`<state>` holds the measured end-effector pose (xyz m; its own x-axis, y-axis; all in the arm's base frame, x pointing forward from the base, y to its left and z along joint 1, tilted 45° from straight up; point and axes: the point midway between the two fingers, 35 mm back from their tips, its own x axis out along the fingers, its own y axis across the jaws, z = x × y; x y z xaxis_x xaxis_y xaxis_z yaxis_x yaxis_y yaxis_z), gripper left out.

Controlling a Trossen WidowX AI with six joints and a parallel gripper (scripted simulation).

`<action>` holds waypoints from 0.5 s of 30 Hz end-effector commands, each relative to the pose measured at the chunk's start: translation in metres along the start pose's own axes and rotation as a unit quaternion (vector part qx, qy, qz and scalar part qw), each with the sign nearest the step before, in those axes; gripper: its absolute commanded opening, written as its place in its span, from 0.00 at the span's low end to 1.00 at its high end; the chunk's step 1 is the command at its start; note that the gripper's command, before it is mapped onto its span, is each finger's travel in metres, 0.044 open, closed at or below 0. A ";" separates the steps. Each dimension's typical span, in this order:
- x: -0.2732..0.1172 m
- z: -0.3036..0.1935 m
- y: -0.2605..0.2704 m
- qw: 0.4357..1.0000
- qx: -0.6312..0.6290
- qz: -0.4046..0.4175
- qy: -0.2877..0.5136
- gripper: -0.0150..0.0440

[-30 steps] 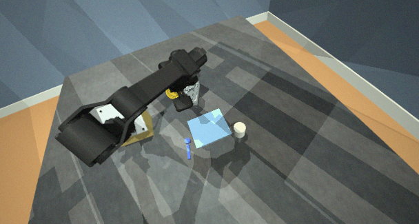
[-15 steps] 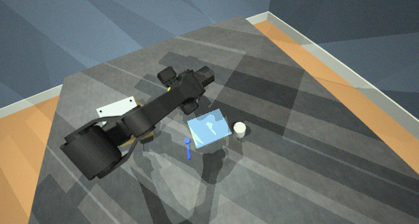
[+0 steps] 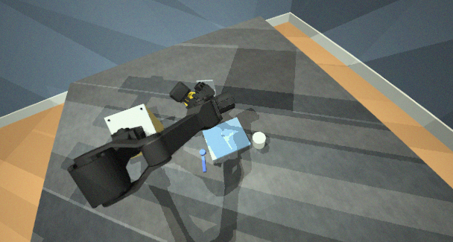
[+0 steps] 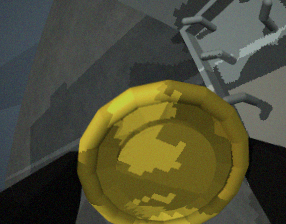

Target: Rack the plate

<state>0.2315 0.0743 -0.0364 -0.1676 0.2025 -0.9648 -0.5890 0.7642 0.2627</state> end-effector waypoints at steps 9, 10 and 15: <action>0.000 -0.002 -0.011 0.986 -0.128 0.026 -0.103 0.25; 0.000 -0.002 -0.012 0.984 -0.139 0.026 -0.112 0.25; -0.001 -0.003 -0.017 0.969 -0.192 0.021 -0.156 0.25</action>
<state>0.2384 0.0616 -0.0417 -0.0245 0.4116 -0.9110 -0.8080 0.5284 0.2605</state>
